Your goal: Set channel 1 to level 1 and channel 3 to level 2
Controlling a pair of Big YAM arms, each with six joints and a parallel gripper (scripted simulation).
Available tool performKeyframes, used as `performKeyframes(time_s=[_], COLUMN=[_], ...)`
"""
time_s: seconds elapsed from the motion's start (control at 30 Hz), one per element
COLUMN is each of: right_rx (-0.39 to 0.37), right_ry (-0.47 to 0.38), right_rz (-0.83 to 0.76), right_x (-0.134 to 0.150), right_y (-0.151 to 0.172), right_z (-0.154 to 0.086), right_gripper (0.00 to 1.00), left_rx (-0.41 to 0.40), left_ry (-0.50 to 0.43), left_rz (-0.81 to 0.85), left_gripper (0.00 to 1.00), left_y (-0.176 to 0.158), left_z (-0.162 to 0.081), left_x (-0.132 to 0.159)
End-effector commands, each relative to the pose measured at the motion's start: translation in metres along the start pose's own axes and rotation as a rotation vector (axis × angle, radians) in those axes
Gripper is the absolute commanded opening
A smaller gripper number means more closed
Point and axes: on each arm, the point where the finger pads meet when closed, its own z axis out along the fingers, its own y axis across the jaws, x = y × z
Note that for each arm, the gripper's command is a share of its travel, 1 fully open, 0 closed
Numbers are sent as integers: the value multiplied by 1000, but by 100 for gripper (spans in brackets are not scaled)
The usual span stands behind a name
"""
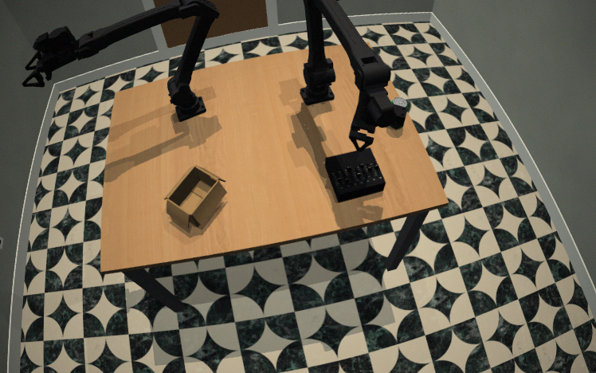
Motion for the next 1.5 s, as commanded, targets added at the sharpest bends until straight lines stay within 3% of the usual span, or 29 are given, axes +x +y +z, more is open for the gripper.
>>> performKeyframes(time_s=[0.0, 0.07, 0.1, 0.13, 0.2, 0.23, 0.57, 1.47], right_rx=[3, 3, 3, 3, 3, 3, 3, 3], right_ry=[-59, -59, -59, -59, -59, -59, -59, -59], right_rz=[8, 8, 8, 8, 8, 8, 8, 8], right_x=[-24, -24, -24, -24, -24, -24, -24, -24], right_y=[-3, -3, -3, -3, -3, -3, -3, -3], right_z=[-1, -1, -1, -1, -1, -1, -1, -1], right_gripper=[100, 100, 100, 100, 100, 100, 100, 100], left_rx=[-12, -18, -14, -20, -20, -42, -61, -60], left_ry=[0, -2, -18, -20, -20, -4, 8, 4], left_rz=[279, 380, 431, 480, 480, 600, 1055, 1066], left_gripper=[100, 100, 100, 100, 100, 100, 100, 100], left_y=[-10, -6, -21, -23, -23, -10, -15, -16], left_z=[22, 26, 8, 7, 7, 25, 19, 19], left_x=[4, 9, 1, 1, 1, 9, 4, 3])
